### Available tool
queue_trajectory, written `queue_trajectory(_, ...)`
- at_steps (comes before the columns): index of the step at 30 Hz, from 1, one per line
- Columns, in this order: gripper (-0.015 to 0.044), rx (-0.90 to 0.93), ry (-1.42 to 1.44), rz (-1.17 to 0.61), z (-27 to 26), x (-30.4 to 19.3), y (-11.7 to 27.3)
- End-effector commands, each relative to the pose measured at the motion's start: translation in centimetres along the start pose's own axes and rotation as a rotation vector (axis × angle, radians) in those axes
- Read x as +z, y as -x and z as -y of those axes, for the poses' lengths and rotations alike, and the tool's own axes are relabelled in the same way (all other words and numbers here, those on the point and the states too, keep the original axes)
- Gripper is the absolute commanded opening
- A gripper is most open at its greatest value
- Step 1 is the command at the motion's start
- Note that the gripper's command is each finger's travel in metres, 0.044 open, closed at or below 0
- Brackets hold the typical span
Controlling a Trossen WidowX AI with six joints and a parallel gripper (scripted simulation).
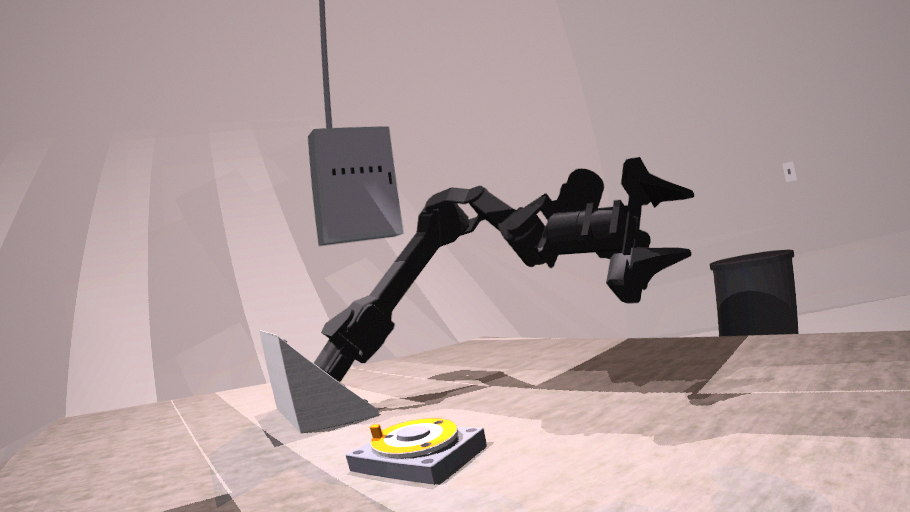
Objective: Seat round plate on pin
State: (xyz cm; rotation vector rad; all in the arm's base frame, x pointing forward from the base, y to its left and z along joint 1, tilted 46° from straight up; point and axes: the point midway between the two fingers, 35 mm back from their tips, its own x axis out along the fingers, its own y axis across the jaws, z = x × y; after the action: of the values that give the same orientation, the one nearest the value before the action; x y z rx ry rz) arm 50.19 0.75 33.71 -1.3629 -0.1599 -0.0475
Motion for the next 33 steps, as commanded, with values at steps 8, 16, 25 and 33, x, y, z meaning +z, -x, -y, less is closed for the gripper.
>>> queue_trajectory(8, 0.019, 0.481, -0.239, -0.172, -12.0, -8.9, 1.8)
queue_trajectory(16, 0.0, 0.944, -0.666, -0.444, -22.2, -15.7, 10.5)
queue_trajectory(25, 0.0, 1.342, -1.349, -0.828, -27.0, -17.1, 22.8)
queue_trajectory(33, 0.0, 1.492, -1.835, -1.07, -26.3, -15.9, 28.0)
